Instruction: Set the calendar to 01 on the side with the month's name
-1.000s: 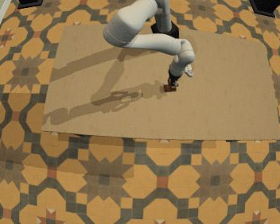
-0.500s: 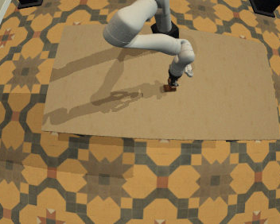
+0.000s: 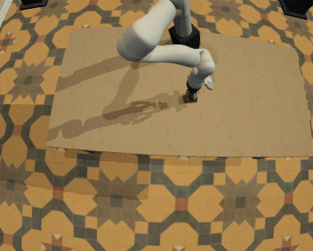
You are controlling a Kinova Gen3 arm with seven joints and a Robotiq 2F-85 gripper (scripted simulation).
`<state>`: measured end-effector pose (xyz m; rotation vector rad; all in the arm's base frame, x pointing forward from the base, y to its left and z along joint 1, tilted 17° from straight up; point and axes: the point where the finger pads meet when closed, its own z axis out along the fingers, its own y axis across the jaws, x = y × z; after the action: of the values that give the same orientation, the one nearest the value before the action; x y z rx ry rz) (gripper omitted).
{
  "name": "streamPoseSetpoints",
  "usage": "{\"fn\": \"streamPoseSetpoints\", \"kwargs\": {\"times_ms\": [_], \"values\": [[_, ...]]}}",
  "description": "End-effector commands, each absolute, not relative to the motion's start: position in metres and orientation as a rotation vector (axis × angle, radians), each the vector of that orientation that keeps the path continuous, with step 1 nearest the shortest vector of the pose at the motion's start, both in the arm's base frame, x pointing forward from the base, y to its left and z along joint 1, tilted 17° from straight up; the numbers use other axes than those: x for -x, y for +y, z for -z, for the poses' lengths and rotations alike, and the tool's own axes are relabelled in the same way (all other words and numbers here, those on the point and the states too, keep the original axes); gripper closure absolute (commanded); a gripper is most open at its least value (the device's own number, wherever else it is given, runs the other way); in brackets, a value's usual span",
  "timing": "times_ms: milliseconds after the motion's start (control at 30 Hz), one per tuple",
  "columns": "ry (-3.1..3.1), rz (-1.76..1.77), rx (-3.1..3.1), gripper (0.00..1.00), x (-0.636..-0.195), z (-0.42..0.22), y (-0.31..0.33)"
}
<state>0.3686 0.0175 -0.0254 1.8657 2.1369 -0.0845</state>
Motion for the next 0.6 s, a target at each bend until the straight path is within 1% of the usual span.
{"fn": "streamPoseSetpoints", "kwargs": {"times_ms": [0,267,567], "values": [[2.139,0.082,-1.873,0.72,-0.369,0.033,0.020],[2.145,0.084,-1.865,0.72,-0.373,0.053,0.014],[2.151,0.085,-1.859,0.72,-0.374,0.058,0.013]]}}
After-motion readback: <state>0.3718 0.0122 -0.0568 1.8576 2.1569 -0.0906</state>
